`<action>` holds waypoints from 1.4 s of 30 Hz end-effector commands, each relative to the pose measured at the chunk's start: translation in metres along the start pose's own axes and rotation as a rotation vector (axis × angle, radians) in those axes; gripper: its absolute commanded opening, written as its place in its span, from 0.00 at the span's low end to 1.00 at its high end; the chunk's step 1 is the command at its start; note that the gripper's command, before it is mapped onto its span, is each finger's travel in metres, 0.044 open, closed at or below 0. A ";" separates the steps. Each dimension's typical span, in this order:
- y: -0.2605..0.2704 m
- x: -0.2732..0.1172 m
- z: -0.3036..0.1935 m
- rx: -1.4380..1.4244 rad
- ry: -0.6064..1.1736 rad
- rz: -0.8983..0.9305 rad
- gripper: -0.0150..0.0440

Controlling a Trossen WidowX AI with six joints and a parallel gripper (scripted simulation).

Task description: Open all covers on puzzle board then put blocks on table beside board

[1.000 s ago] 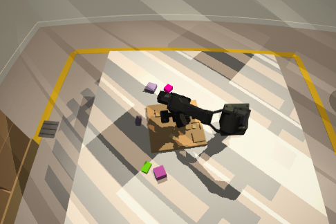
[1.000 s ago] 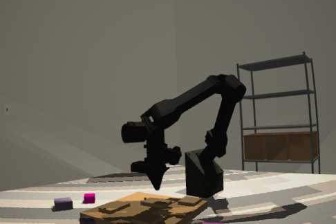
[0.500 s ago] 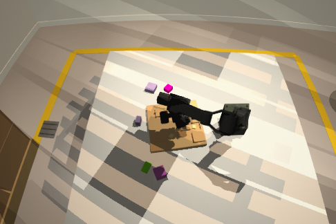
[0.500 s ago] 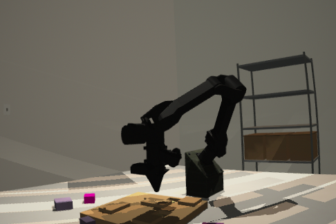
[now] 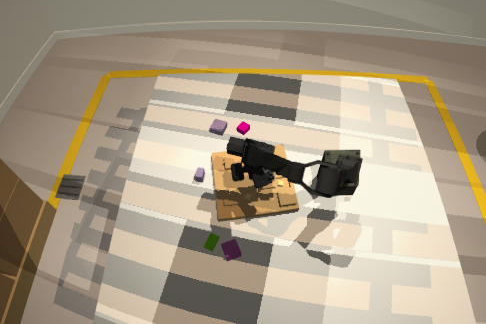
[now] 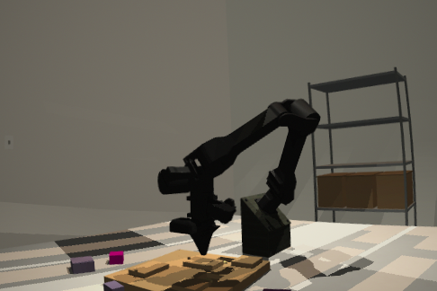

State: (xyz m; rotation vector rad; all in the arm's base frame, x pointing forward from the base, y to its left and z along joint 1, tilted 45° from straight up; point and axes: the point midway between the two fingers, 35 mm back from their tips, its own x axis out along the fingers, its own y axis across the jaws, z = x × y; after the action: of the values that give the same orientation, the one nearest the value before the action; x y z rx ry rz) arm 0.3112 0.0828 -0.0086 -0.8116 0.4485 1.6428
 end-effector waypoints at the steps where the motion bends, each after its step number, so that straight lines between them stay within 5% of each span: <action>1: 0.003 0.006 -0.001 0.011 -0.007 0.007 0.25; 42: 0.009 0.040 0.002 0.011 -0.010 0.007 0.25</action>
State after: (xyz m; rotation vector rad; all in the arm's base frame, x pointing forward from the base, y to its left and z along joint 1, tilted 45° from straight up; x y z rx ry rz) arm 0.3040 0.1093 -0.0358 -0.8037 0.4485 1.6469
